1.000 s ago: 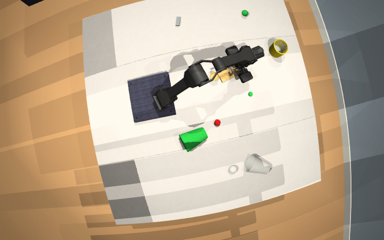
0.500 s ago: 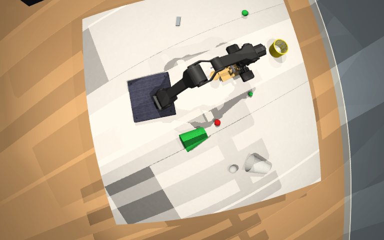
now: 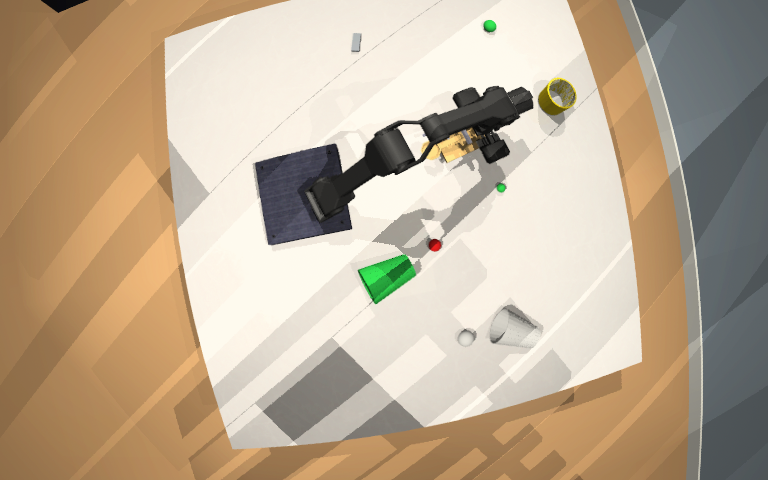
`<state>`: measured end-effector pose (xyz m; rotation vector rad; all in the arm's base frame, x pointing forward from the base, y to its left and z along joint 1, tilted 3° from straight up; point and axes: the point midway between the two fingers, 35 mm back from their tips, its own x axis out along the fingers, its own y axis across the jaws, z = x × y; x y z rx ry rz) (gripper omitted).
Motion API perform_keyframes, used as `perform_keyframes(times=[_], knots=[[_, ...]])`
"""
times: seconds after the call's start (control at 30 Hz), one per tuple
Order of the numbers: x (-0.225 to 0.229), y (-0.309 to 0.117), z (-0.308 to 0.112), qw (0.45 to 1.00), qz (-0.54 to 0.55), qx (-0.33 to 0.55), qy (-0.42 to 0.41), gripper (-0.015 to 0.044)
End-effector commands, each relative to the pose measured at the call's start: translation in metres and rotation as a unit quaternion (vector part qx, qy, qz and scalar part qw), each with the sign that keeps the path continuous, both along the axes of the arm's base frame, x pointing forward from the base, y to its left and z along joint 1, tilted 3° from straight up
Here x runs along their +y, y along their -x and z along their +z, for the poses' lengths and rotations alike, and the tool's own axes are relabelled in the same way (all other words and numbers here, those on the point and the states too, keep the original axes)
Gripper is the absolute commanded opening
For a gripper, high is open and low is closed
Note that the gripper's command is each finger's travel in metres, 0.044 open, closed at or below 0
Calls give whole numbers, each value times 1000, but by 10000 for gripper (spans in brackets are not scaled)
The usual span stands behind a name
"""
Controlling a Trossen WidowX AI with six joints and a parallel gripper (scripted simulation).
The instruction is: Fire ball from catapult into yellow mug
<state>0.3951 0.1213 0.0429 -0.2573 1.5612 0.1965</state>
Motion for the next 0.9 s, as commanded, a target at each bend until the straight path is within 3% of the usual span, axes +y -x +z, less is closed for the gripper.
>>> perform_keyframes(times=[0.0, 0.8, 0.87], knots=[[0, 0, -7, 1000, 0, 1, -1, 0], [-1, 0, -31, 1000, -1, 1, 0, 0], [-1, 0, -31, 1000, -1, 1, 0, 52]])
